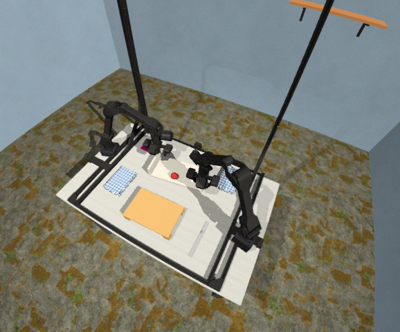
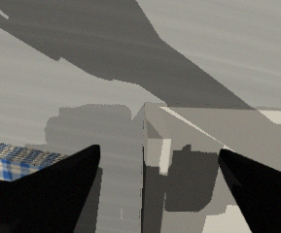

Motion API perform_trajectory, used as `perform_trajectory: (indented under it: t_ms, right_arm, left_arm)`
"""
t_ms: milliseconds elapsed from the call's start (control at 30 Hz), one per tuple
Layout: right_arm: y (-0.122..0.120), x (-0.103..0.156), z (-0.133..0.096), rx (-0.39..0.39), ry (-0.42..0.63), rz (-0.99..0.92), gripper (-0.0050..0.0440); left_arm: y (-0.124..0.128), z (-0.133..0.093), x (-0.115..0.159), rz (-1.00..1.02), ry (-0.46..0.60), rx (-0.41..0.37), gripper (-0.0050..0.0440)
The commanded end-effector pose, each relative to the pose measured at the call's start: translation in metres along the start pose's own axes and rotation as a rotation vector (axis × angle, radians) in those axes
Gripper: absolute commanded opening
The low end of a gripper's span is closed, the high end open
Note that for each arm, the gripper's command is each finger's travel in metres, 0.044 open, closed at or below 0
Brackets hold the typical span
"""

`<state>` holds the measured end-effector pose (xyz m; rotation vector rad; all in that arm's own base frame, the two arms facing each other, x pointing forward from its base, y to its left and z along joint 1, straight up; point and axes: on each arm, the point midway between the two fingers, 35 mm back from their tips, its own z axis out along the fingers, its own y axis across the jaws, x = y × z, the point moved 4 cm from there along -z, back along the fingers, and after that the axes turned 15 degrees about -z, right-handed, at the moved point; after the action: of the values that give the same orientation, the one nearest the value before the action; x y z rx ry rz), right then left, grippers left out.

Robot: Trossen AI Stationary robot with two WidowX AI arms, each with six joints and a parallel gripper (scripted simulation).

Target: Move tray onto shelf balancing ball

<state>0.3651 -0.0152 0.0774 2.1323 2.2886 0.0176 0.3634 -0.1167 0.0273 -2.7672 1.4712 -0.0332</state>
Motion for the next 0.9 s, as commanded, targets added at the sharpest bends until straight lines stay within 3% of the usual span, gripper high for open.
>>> perform_trajectory:
  t_ms: [0,300,367,433,867]
  right_arm:
    - [-0.0027,0.0005,0.0122,0.017,0.002,0.005,0.0400]
    - [-0.0030,0.0006,0.0146,0.017,0.002,0.005,0.0400]
    - [-0.0030,0.0006,0.0146,0.017,0.002,0.005,0.0352]
    - [-0.0030,0.0006,0.0146,0.017,0.002,0.005,0.0352]
    - [-0.0030,0.0006,0.0146,0.017,0.002,0.005,0.0040]
  left_arm:
    - [0.0024,0.0144,-0.0027,0.003,-0.015,-0.017,0.0400]
    - [0.0026,0.0168,-0.0028,0.003,-0.015,-0.017,0.0400]
    - [0.0026,0.0168,-0.0028,0.003,-0.015,-0.017,0.0352]
    - [0.0026,0.0168,-0.0028,0.003,-0.015,-0.017,0.0352]
    - [0.0026,0.0168,-0.0028,0.003,-0.015,-0.017,0.0040]
